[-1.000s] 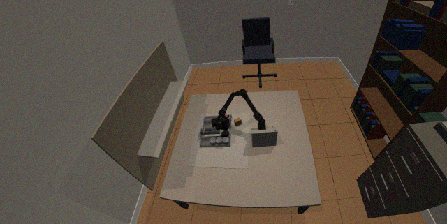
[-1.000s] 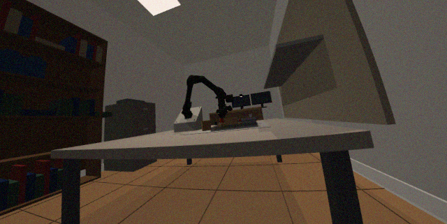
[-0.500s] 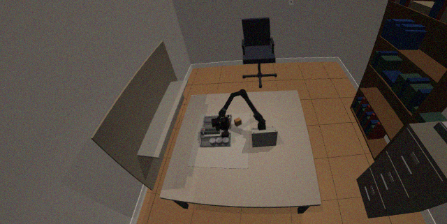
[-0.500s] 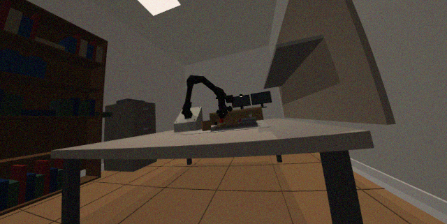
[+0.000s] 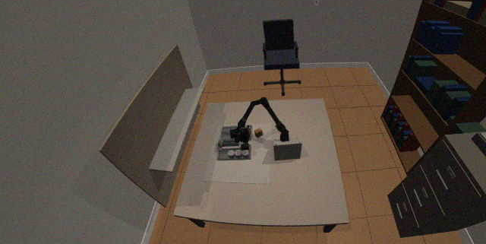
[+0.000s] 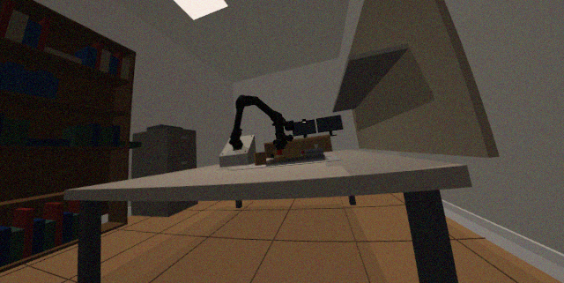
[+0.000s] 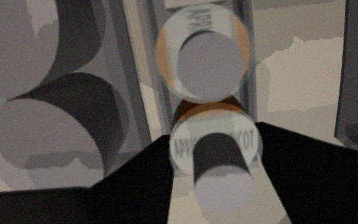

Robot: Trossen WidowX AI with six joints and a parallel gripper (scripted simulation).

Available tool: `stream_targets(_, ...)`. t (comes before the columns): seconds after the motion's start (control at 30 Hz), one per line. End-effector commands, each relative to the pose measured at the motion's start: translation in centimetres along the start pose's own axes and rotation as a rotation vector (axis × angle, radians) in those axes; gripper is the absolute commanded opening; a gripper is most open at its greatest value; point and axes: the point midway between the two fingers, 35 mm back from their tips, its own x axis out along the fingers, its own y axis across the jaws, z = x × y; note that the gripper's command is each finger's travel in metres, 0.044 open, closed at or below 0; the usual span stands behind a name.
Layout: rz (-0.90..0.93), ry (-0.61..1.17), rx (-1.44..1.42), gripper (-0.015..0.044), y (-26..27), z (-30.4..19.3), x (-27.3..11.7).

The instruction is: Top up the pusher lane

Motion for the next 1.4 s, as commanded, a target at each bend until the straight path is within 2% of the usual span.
stream_targets(0.0,-0.005,-0.015,0.009,0.0000,-0.14,0.41,0.04)
stream_targets(1.37,-0.006,-0.014,0.009,0.0000,-0.15,-0.05,0.89)
